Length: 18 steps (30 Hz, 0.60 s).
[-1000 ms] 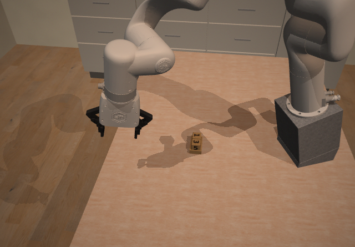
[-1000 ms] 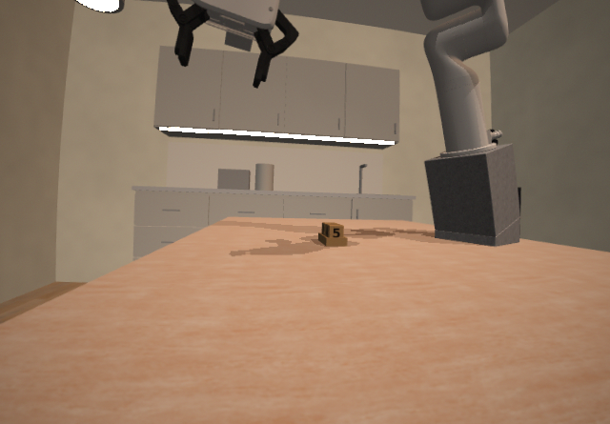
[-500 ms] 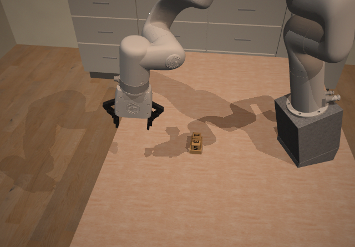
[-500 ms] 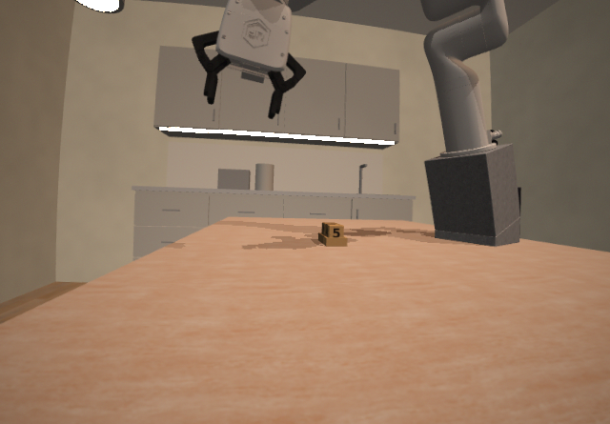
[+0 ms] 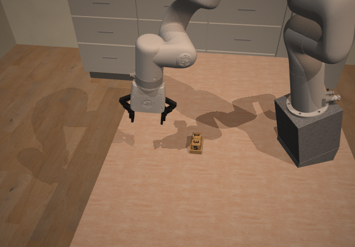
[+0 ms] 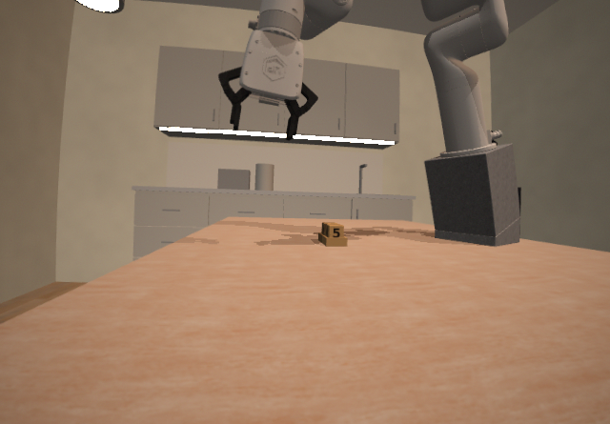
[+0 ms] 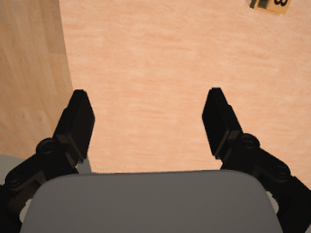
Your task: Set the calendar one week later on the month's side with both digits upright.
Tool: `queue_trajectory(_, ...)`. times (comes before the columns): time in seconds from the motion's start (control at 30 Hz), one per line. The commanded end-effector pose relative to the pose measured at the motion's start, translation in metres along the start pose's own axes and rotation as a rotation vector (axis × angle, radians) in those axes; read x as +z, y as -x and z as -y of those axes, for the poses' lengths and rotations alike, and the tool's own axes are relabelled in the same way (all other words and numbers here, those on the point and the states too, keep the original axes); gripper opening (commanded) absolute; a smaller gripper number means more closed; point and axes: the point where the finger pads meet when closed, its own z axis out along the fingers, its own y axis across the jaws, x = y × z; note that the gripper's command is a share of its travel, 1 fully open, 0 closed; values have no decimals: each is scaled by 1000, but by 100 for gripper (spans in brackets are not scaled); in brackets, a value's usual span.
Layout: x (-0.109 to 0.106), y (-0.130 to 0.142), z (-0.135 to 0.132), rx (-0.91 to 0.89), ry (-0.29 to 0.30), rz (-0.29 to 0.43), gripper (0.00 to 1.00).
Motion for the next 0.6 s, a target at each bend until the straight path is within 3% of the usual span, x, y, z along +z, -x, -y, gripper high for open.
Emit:
queue_trajectory(0.0, 0, -2, 0, -2, -4, 11, 100)
queue_trajectory(0.3, 0, -2, 0, -2, -4, 11, 100)
queue_trajectory(0.37, 19, -35, -44, 29, 25, 34, 100)
queue_trajectory(0.57, 19, -35, -44, 29, 25, 34, 100)
